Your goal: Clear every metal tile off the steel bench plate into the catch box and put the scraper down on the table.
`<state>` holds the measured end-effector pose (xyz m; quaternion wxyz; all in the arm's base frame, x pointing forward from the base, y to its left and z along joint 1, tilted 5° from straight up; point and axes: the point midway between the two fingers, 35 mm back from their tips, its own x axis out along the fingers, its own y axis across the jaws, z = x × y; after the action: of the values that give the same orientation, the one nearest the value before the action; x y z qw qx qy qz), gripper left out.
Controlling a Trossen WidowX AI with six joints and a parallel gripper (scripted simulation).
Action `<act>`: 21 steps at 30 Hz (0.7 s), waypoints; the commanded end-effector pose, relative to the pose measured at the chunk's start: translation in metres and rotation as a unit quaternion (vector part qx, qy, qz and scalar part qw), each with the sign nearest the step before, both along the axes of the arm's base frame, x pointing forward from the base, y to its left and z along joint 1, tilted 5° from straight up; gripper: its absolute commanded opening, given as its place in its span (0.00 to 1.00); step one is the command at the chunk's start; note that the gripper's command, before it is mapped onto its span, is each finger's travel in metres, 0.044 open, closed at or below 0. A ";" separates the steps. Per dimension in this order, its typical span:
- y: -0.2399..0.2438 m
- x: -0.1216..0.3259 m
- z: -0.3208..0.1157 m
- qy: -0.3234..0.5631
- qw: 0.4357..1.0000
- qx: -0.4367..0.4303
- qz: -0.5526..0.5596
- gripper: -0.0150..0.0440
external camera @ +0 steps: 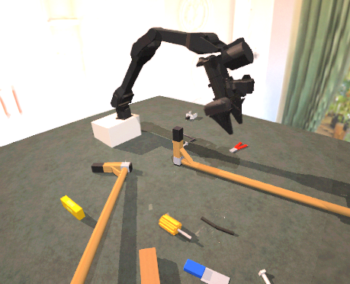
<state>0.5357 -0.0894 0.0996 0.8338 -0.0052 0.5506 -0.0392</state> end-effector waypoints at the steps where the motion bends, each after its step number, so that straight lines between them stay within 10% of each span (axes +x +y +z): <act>1: -0.001 -0.005 0.019 -0.021 1.000 0.002 -0.004 1.00; 21: -0.004 -0.033 0.082 -0.094 0.995 -0.003 -0.013 1.00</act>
<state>0.5097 -0.0930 0.1681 0.8736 -0.0015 0.4840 -0.0504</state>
